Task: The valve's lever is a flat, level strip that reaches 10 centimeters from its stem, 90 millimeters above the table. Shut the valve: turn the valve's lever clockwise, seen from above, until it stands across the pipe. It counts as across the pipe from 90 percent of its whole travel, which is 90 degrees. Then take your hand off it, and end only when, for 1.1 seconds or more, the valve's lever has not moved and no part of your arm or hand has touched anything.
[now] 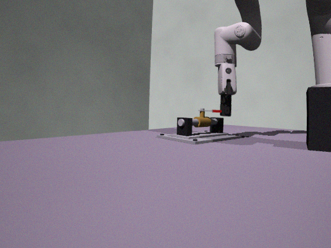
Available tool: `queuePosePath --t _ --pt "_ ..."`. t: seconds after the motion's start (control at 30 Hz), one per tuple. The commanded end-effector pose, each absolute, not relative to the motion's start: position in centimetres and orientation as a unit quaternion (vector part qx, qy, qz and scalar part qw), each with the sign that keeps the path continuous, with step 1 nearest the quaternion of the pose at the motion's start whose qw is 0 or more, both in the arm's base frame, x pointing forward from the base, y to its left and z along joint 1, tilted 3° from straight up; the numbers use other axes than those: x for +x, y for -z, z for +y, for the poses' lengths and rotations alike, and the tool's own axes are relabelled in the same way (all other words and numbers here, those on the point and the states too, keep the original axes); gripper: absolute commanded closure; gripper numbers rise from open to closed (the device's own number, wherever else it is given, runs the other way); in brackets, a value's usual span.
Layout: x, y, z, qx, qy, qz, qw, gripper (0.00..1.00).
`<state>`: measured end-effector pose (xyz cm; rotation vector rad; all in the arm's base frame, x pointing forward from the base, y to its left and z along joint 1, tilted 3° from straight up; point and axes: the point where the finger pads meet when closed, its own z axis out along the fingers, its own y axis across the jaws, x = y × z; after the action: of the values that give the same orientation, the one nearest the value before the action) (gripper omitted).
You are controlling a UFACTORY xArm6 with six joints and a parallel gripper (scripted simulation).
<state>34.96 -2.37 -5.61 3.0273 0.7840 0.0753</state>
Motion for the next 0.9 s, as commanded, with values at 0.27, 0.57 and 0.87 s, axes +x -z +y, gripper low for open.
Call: queuePosePath --t 0.27,0.57,0.87 --pt "34.7 5.6 -1.6 0.977 -0.025 0.21 0.006 1.0" --pt "34.5 5.6 -1.3 0.981 -0.025 0.19 0.005 1.0" --pt "34.4 5.6 -0.9 0.987 -0.025 0.16 0.004 1.0"
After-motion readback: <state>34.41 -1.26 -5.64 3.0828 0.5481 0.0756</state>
